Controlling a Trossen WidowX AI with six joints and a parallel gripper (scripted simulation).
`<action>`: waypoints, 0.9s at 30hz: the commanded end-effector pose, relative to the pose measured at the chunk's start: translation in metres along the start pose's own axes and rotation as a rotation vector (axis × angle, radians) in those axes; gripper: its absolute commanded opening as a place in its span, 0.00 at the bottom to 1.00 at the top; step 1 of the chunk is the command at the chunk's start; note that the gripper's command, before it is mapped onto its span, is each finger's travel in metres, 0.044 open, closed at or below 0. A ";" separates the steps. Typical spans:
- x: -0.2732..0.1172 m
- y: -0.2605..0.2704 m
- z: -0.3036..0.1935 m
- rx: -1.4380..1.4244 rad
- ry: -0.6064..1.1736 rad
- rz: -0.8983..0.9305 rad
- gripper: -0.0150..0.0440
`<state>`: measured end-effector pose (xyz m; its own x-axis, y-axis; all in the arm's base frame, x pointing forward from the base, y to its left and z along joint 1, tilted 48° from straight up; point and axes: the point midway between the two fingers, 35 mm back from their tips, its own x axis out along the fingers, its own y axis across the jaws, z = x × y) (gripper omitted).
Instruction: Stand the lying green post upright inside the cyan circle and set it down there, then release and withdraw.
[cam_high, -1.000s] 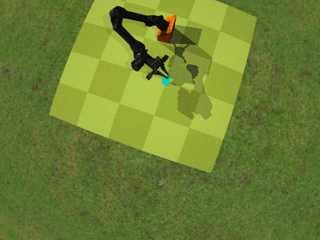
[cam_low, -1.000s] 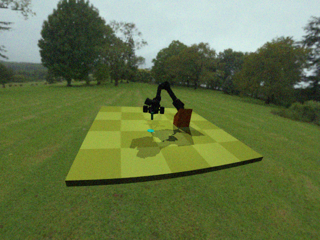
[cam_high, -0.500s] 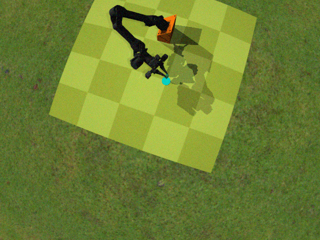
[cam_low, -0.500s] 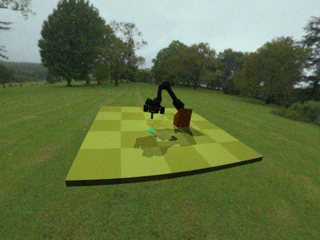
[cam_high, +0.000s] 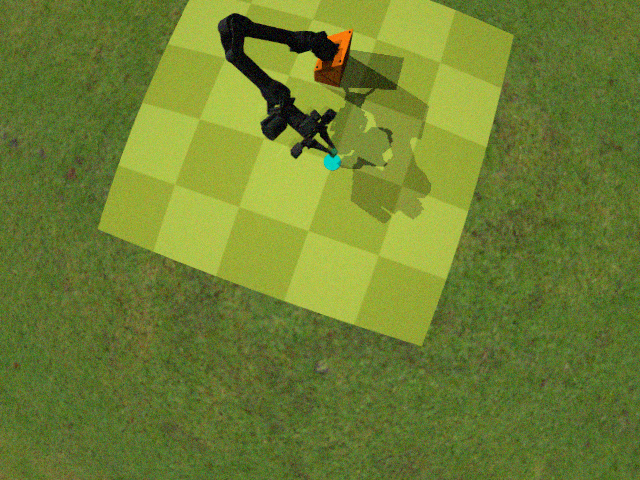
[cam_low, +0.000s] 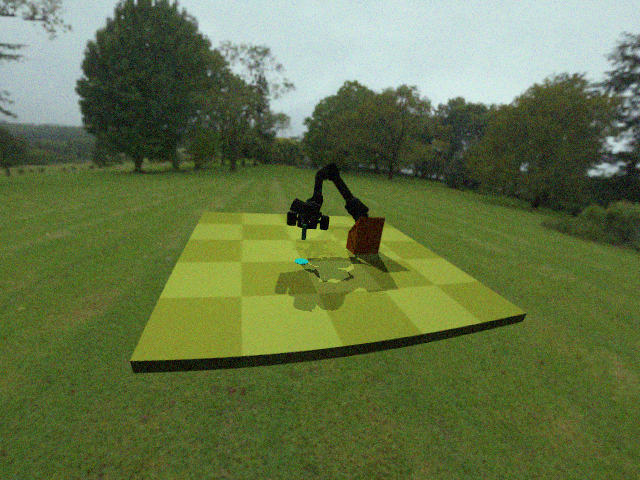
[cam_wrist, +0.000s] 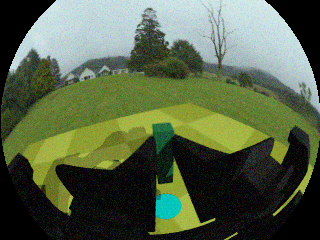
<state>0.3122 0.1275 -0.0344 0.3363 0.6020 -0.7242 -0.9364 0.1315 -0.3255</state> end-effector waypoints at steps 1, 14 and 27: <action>0.001 -0.002 -0.016 0.010 0.003 0.001 0.29; 0.006 0.000 -0.071 0.004 0.002 0.000 0.29; 0.011 -0.001 -0.100 0.008 0.008 0.004 0.29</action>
<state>0.3253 0.0561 -0.1014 0.3337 0.5923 -0.7334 -0.9390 0.1403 -0.3140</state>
